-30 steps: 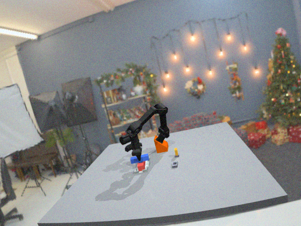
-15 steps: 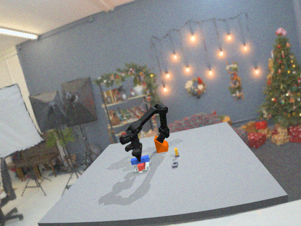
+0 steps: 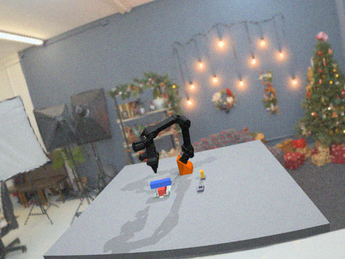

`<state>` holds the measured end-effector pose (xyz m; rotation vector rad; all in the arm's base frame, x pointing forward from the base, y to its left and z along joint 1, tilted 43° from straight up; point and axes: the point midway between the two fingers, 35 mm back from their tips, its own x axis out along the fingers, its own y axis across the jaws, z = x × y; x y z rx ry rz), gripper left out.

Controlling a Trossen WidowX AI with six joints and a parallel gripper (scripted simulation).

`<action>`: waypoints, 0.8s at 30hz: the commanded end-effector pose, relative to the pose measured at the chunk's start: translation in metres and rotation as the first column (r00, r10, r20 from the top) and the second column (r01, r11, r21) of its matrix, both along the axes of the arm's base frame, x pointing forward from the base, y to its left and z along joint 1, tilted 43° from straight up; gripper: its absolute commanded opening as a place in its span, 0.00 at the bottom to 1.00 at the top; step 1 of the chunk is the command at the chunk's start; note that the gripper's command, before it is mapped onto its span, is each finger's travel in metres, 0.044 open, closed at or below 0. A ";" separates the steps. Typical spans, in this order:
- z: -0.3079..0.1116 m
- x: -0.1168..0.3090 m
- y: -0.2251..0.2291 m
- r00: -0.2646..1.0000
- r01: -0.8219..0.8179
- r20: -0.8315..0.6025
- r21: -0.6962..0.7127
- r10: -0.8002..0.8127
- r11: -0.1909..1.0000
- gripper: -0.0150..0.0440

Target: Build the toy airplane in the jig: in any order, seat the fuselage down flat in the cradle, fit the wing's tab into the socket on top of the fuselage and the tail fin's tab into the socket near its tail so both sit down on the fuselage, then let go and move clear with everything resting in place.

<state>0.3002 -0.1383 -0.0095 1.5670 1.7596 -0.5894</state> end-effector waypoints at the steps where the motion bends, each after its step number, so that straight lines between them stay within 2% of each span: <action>1: -0.001 -0.001 0.001 0.998 -0.059 0.027 0.007 0.059 0.998 1.00; 4: -0.001 -0.001 0.001 0.943 -0.263 0.210 -0.011 0.259 0.965 1.00; 7: -0.001 0.000 0.000 0.805 -0.459 0.388 -0.070 0.449 0.885 1.00; 12: -0.001 0.000 0.000 0.430 -0.698 0.607 -0.247 0.669 0.673 1.00; 15: -0.001 0.001 0.000 0.167 -0.764 0.671 -0.375 0.723 0.524 1.00; 16: -0.001 0.001 0.000 0.119 -0.770 0.677 -0.399 0.727 0.498 1.00; 24: -0.001 0.001 0.000 0.103 -0.772 0.678 -0.407 0.727 0.489 1.00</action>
